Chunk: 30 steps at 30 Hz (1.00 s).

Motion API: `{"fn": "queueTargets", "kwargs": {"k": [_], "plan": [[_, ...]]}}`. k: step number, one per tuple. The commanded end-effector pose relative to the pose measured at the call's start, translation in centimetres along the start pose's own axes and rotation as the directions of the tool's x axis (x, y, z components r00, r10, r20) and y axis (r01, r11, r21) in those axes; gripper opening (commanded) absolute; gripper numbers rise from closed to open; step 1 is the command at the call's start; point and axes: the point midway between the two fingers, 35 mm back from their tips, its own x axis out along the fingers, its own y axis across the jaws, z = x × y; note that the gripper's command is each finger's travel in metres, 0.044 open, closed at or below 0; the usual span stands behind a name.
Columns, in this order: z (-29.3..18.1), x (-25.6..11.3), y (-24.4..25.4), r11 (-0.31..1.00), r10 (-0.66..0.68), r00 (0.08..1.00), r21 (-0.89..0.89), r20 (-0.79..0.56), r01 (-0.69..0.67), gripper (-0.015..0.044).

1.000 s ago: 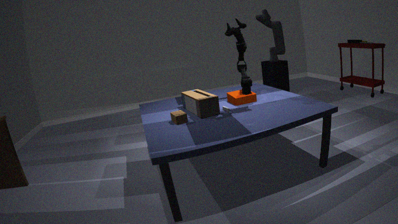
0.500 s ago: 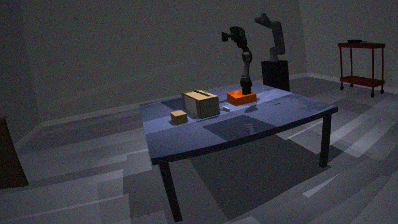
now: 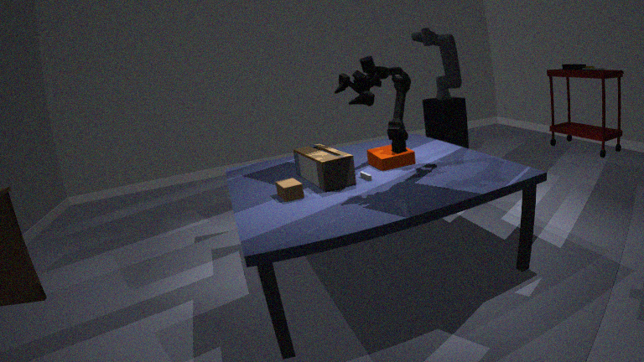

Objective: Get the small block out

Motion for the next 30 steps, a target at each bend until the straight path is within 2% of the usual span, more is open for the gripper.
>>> {"fn": "queueTargets", "kwargs": {"k": [1, 4, 8, 12, 14, 16, 30], "plan": [[-3.5, 2.4, 0.3, 0.985, 0.027, 0.983, -0.164, -0.182, -0.057, 0.04], [-8.0, 4.4, 0.7, 0.932, 0.07, 0.919, -0.302, -0.387, -0.198, 0.04], [-14.2, 5.6, 0.9, 0.806, 0.13, 0.76, -0.379, -0.636, -0.455, 0.04], [-19.7, 5.2, 1.1, 0.614, 0.198, 0.536, -0.322, -0.821, -0.721, 0.04], [-22.4, 4.3, 1.1, 0.461, 0.243, 0.377, -0.235, -0.894, -0.856, 0.04], [-23.9, 3.7, 1.1, 0.359, 0.27, 0.274, -0.167, -0.923, -0.918, 0.04], [-24.8, 4.0, 1.5, 0.346, 0.274, 0.261, -0.159, -0.926, -0.925, 0.04]]}}
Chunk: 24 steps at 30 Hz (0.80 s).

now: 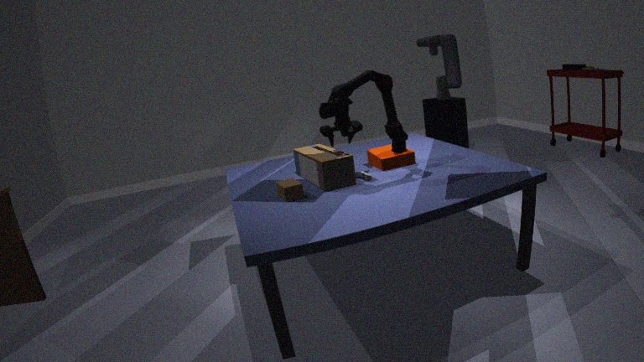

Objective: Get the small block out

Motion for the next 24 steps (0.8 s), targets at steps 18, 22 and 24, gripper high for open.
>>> {"fn": "queueTargets", "kwargs": {"k": [18, 22, 24], "plan": [[1.2, 3.2, -0.5, 1.0, 0.004, 1.0, -0.006, 0.004, -0.004, 0.04], [1.4, 3.8, -0.5, 1.0, 0.004, 1.0, -0.006, 0.004, -0.004, 0.04], [1.5, 4.2, -0.5, 1.0, 0.004, 1.0, -0.006, 0.004, -0.004, 0.04]]}}
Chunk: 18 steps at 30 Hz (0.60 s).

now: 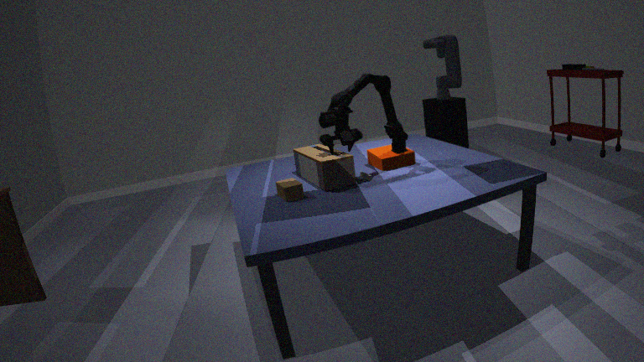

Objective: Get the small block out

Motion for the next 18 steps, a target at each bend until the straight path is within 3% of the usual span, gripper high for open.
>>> {"fn": "queueTargets", "kwargs": {"k": [1, 18], "plan": [[0.3, 0.7, 0.0, 1.0, 0.002, 1.0, 0.0, 0.004, -0.002, 0.04], [1.2, 3.2, 0.0, 1.0, 0.002, 1.0, 0.0, 0.004, -0.002, 0.04]]}}
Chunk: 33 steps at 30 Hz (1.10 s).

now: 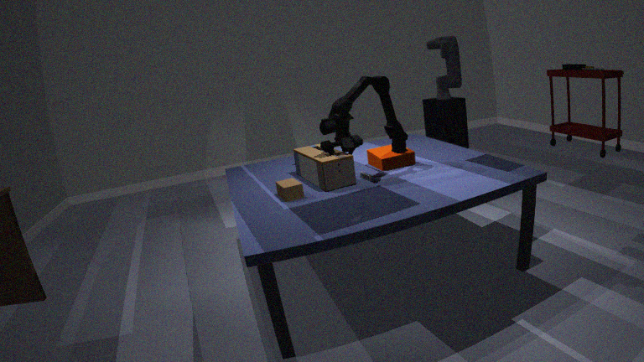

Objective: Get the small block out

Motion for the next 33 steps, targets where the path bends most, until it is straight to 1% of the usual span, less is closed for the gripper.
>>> {"fn": "queueTargets", "kwargs": {"k": [1, 2, 6, 33], "plan": [[0.3, 0.6, 0.0, 1.0, 0.002, 1.0, 0.004, 0.004, -0.002, 0.04], [0.0, 0.1, 0.0, 1.0, 0.0, 1.0, 0.0, 0.0, 0.0, 0.04], [-0.2, 0.3, 0.0, 1.0, 0.0, 1.0, 0.0, 0.0, 0.0, 0.04], [-7.7, 3.0, 0.0, 1.0, 0.001, 1.0, -0.001, -0.007, -0.001, 0.04]]}}
